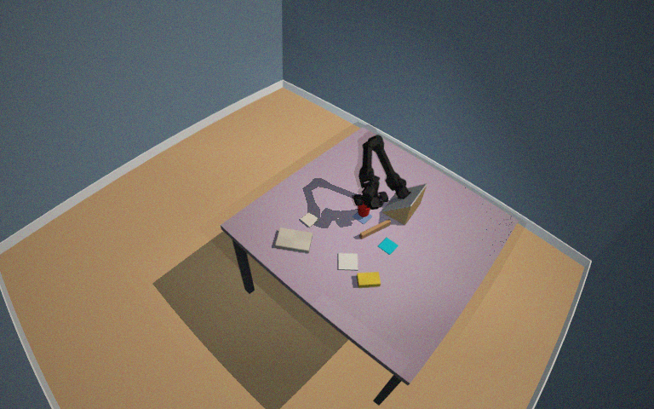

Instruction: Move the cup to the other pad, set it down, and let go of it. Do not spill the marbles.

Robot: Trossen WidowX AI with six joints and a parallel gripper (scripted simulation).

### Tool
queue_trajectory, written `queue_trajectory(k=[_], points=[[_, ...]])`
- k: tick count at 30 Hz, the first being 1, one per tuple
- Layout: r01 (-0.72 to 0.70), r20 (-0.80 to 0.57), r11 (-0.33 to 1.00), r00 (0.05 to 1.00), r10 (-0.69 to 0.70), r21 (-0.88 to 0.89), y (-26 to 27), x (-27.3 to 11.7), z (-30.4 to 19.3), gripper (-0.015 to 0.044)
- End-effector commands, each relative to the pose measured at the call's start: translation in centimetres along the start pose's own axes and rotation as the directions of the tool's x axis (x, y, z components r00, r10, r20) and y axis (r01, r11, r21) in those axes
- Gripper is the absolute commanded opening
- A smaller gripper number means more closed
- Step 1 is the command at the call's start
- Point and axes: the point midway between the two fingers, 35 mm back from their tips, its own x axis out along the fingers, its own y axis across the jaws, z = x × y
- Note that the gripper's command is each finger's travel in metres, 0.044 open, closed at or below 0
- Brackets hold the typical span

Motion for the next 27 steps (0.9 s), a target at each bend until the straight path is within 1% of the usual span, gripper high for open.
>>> queue_trajectory(k=[1,11,27], points=[[-0.003,0.004,1.0,1.0,0.003,0.005,0.0,-1.3,0.1,0.0],[0.002,-0.001,1.0,1.0,-0.002,0.002,0.0,-3.9,0.1,0.0],[0.006,-0.004,1.0,1.0,-0.006,-0.004,-0.1,-3.7,0.0,0.0]])
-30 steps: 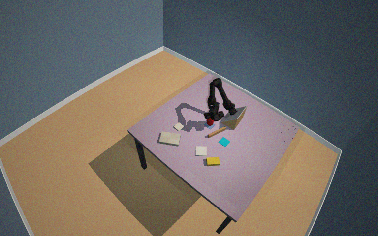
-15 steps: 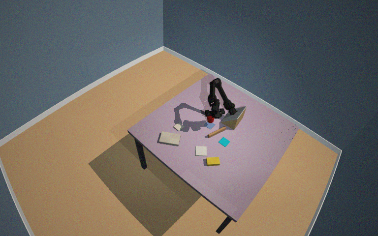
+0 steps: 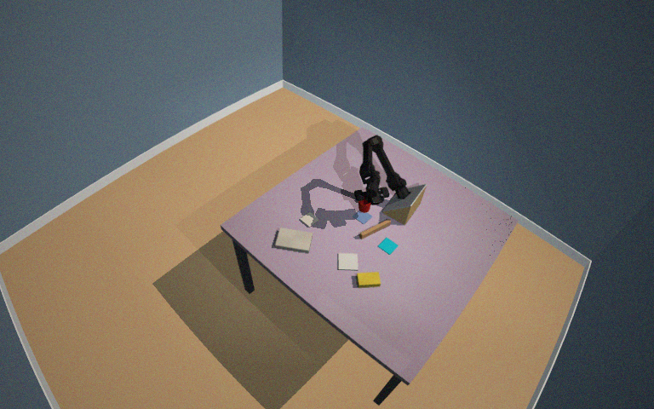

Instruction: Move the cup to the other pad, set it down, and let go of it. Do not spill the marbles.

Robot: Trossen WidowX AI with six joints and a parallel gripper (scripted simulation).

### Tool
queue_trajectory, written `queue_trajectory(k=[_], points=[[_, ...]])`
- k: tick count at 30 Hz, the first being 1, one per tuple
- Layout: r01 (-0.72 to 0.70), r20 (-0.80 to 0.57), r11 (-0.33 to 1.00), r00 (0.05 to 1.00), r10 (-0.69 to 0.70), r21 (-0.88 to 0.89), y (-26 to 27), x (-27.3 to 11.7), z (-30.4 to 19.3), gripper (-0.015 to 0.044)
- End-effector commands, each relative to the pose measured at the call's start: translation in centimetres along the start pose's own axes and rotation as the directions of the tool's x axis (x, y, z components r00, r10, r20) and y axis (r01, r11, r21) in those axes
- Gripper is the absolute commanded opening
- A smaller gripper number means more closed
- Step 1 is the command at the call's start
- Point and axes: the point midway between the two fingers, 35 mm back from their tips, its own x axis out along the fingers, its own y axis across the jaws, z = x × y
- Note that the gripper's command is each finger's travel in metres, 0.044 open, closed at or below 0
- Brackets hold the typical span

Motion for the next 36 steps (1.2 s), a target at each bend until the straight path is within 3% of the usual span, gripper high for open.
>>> queue_trajectory(k=[1,36], points=[[0.0,0.0,1.0,1.0,0.0,-0.001,0.0,0.0,0.0,0.0],[-0.005,0.006,1.0,1.0,0.005,0.006,1.7,-0.1,5.2,0.0]])
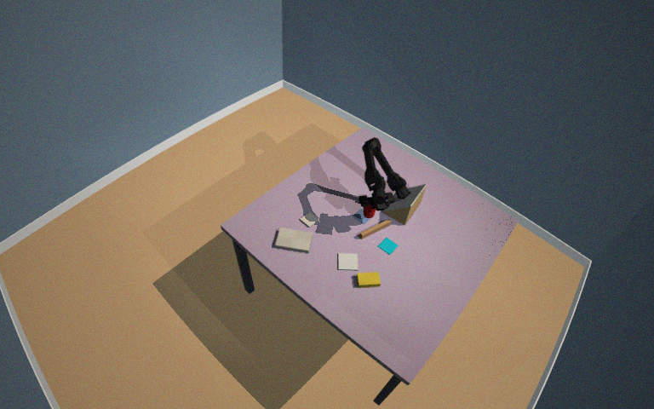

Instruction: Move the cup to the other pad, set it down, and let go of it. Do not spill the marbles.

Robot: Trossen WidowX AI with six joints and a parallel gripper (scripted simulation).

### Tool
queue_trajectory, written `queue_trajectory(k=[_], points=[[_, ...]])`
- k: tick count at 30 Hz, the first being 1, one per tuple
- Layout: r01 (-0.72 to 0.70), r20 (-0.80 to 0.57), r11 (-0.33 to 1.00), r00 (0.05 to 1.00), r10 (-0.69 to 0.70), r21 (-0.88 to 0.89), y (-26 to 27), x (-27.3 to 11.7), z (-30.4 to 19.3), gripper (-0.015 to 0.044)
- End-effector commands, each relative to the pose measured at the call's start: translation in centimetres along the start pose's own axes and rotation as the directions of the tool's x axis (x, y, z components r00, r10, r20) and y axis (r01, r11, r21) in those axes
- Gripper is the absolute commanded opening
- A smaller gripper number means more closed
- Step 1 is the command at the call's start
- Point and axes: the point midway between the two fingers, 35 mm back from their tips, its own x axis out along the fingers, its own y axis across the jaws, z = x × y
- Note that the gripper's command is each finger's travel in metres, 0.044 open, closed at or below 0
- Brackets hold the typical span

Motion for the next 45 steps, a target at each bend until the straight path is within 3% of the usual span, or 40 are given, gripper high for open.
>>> queue_trajectory(k=[1,45], points=[[-0.004,0.006,1.0,1.0,0.004,0.008,0.3,-0.1,1.0,0.0],[-0.005,0.01,1.0,1.0,0.005,0.011,3.1,-0.4,8.7,0.0]])
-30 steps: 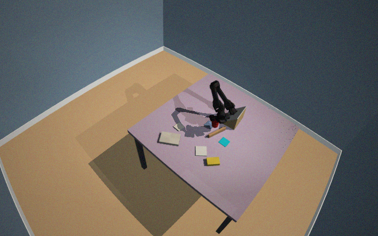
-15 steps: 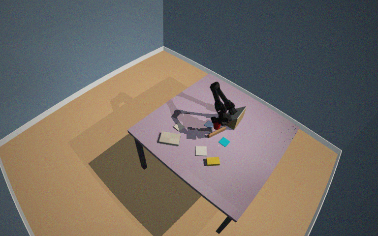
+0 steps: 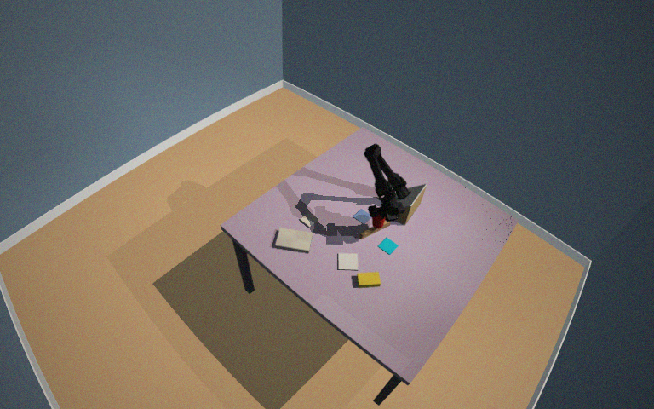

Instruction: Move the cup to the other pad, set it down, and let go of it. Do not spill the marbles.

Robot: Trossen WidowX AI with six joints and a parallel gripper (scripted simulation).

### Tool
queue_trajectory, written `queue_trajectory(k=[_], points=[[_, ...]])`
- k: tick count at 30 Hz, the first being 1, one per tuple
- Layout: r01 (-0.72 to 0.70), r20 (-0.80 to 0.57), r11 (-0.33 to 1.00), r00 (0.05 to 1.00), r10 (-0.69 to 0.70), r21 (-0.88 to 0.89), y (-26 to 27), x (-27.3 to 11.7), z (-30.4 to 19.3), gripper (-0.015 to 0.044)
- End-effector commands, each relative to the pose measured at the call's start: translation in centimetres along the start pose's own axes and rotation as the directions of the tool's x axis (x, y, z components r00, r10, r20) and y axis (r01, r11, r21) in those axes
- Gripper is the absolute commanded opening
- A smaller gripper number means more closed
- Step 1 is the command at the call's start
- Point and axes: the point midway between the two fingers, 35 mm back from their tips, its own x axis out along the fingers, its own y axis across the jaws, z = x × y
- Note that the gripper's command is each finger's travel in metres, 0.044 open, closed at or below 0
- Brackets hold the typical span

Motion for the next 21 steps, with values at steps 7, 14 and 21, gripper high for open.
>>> queue_trajectory(k=[7,14,21], points=[[-0.005,0.006,1.0,1.0,0.005,0.008,0.7,-0.1,2.0,0.0],[-0.005,0.007,1.0,1.0,0.005,0.009,1.2,-0.2,3.2,0.0],[-0.005,0.007,1.0,1.0,0.005,0.009,1.6,-0.3,4.4,0.0]])
